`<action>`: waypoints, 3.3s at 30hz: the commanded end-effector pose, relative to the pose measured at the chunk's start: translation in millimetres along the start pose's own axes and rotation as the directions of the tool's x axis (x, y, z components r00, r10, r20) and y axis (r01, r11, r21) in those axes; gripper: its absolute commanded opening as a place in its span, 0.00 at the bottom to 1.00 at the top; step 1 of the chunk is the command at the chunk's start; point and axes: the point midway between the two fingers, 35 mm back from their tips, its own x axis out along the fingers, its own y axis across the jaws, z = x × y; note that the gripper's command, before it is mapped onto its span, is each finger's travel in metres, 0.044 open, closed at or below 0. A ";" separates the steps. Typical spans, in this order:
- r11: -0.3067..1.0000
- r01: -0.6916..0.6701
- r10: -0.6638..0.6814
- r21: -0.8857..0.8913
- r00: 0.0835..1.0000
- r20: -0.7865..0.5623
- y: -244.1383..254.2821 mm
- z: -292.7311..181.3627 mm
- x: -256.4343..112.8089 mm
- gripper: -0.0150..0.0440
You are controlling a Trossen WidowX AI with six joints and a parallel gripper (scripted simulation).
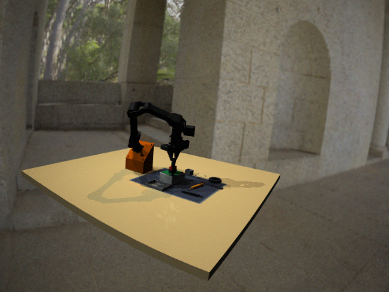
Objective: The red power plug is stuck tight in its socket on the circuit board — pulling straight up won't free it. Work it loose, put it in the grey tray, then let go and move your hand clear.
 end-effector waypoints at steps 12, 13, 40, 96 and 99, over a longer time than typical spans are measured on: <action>1.000 -0.008 0.008 -0.020 1.000 0.026 2.7 0.8 5.8 0.65; 1.000 -0.008 0.008 -0.020 1.000 0.026 2.7 0.8 5.8 0.68; 1.000 -0.007 0.007 -0.020 1.000 0.026 2.7 1.2 23.1 0.28; 1.000 -0.022 0.023 -0.020 0.999 0.025 1.5 0.7 2.0 0.25; 0.994 -0.104 0.104 -0.023 0.994 0.024 -5.6 1.0 1.2 0.25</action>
